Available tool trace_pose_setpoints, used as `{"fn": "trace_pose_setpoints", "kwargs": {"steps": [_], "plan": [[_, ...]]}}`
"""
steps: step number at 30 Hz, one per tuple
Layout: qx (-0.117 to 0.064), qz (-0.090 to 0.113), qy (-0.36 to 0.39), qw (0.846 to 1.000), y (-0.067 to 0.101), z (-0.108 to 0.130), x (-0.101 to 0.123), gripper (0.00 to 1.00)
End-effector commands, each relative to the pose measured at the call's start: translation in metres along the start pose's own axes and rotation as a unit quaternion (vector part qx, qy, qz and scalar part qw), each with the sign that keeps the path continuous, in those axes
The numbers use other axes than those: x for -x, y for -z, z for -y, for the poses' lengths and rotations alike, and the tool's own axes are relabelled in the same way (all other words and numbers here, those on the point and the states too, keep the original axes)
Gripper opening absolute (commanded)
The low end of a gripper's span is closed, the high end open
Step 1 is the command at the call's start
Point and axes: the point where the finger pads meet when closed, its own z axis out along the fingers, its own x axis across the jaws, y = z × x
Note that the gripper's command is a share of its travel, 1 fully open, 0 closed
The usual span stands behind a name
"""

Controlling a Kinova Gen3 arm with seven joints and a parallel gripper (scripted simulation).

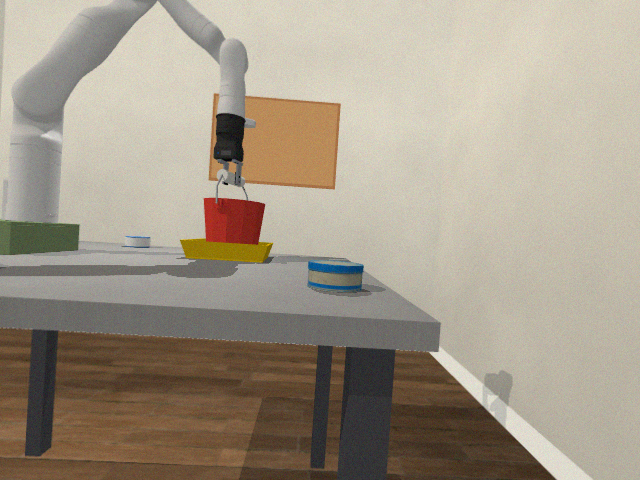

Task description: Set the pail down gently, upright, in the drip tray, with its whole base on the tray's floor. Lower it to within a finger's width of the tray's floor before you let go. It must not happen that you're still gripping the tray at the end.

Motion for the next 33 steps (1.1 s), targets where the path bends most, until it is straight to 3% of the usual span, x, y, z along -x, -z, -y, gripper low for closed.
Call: {"fn": "trace_pose_setpoints", "kwargs": {"steps": [1,15,16,33], "plan": [[-0.001,-0.001,0.0,1.0,0.0009,0.0003,-0.0005,0.0],[-0.001,-0.001,0.0,1.0,0.0009,0.0003,-0.0005,0.0],[-0.001,-0.001,0.0,1.0,0.0009,0.0003,-0.0005,1.0],[-0.001,-0.001,0.0,1.0,0.0009,0.0003,-0.0005,1.0]]}}
